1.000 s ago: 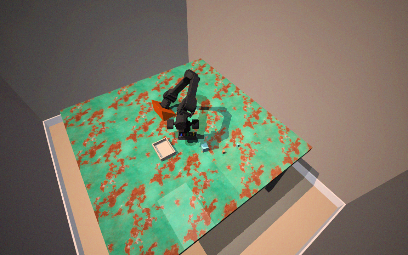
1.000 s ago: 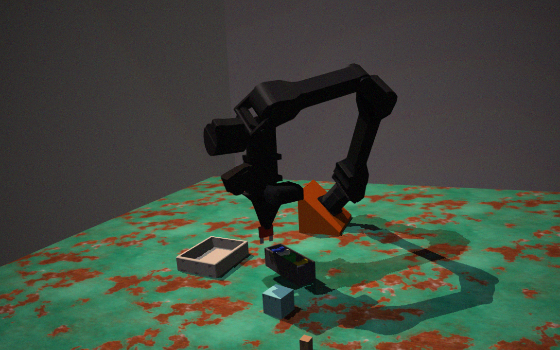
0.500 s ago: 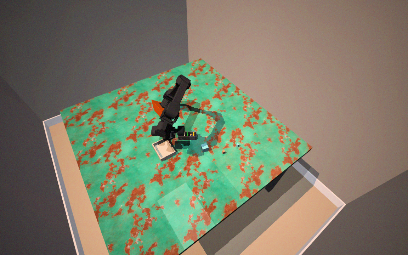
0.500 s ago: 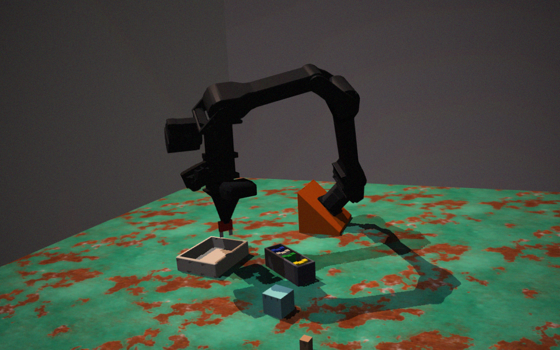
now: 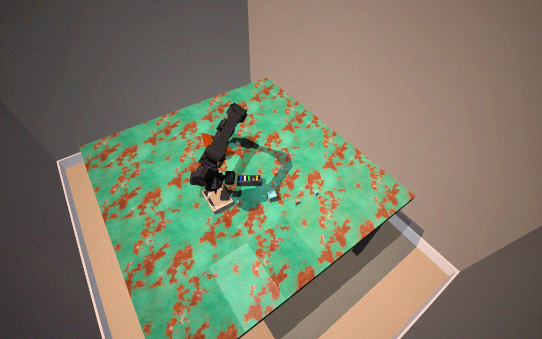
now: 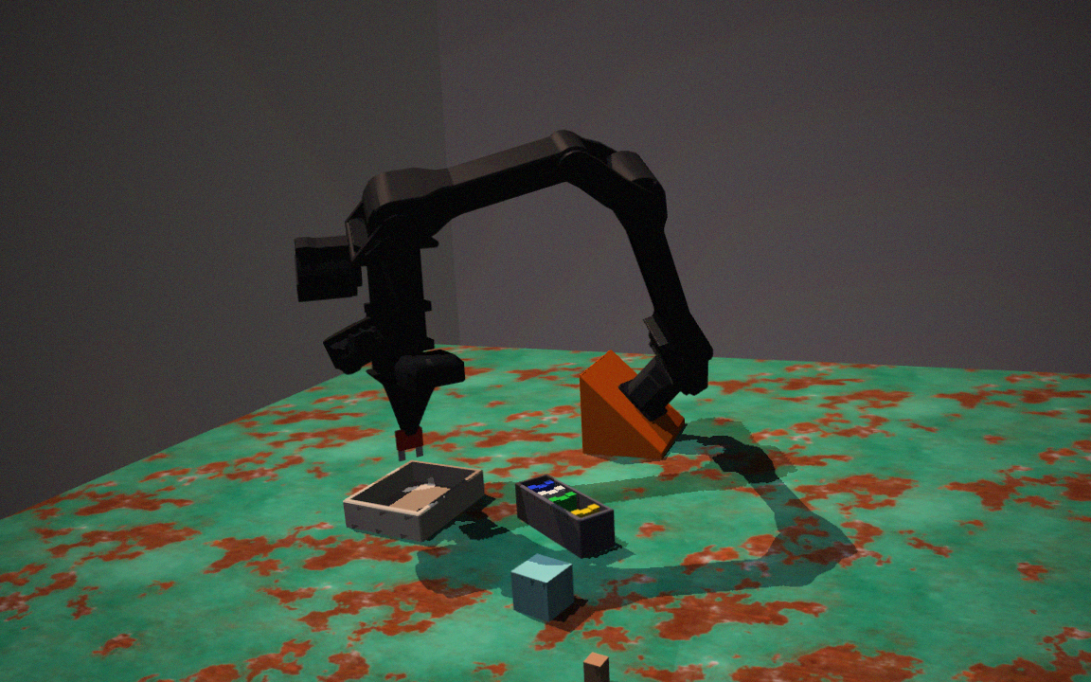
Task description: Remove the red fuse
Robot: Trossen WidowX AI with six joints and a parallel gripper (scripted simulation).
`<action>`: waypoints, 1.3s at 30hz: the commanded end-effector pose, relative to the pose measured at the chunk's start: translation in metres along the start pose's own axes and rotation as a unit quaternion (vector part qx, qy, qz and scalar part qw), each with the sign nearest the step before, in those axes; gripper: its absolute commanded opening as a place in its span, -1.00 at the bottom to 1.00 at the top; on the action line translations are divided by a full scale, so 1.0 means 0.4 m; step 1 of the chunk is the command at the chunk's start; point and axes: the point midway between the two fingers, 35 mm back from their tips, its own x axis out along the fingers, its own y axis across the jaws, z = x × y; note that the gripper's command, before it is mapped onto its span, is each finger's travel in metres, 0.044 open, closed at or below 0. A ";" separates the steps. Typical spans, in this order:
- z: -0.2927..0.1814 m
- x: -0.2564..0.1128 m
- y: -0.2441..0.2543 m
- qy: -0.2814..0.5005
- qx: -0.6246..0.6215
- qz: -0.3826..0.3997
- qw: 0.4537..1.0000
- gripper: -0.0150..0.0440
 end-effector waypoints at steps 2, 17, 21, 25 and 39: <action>-0.001 0.022 -0.001 0.003 0.000 0.000 1.000 -0.49; -0.002 0.083 -0.001 0.003 0.000 0.001 1.000 -0.49; -0.003 0.092 -0.001 0.003 0.000 0.001 1.000 -0.49; -0.002 0.083 -0.002 0.002 -0.003 -0.001 1.000 -0.14; -0.002 -0.008 -0.002 0.003 0.000 0.000 1.000 0.63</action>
